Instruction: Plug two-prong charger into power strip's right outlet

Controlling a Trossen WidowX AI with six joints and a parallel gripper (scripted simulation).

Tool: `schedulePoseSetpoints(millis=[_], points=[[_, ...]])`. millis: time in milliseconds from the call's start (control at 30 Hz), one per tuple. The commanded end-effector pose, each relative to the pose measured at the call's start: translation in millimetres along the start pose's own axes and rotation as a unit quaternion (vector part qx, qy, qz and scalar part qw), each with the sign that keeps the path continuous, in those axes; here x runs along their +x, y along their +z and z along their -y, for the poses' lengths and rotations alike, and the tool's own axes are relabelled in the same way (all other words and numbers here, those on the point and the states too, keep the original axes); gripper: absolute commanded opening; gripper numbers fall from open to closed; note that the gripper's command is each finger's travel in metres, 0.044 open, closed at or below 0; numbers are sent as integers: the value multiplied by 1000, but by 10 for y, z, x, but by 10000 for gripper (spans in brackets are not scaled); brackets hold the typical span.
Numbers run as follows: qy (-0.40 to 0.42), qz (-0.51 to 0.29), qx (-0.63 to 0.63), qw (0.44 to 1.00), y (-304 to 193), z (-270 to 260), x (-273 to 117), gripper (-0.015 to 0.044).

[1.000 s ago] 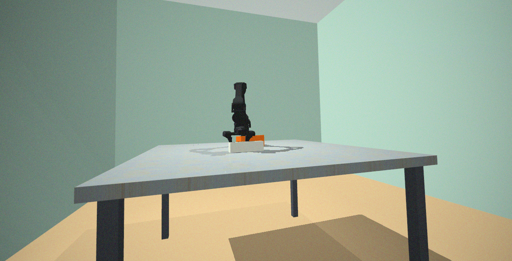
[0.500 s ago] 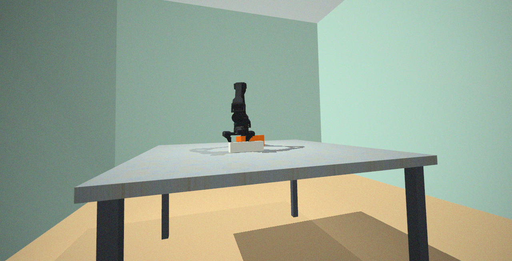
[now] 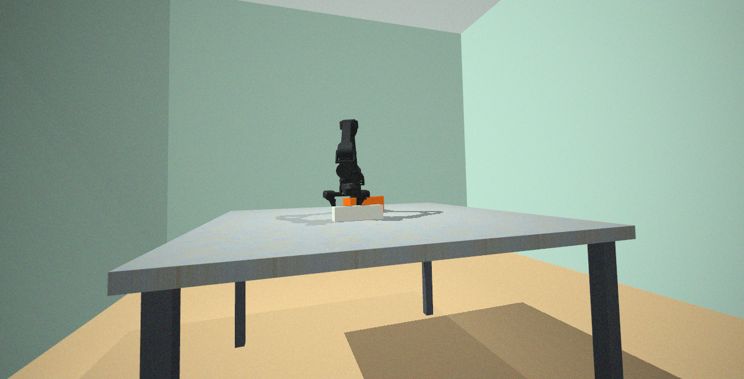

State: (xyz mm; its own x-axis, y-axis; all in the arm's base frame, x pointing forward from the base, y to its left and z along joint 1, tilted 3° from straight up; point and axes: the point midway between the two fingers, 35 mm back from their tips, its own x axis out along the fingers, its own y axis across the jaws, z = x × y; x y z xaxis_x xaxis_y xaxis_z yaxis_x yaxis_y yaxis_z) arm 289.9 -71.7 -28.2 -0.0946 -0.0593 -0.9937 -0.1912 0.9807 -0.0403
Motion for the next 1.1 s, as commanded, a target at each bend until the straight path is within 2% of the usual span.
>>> schedulePoseSetpoints(millis=[0,1067], points=[[2,3,-3,1000,-20,-10,-4,440],[2,5,-3,1000,-317,11,17,440]])
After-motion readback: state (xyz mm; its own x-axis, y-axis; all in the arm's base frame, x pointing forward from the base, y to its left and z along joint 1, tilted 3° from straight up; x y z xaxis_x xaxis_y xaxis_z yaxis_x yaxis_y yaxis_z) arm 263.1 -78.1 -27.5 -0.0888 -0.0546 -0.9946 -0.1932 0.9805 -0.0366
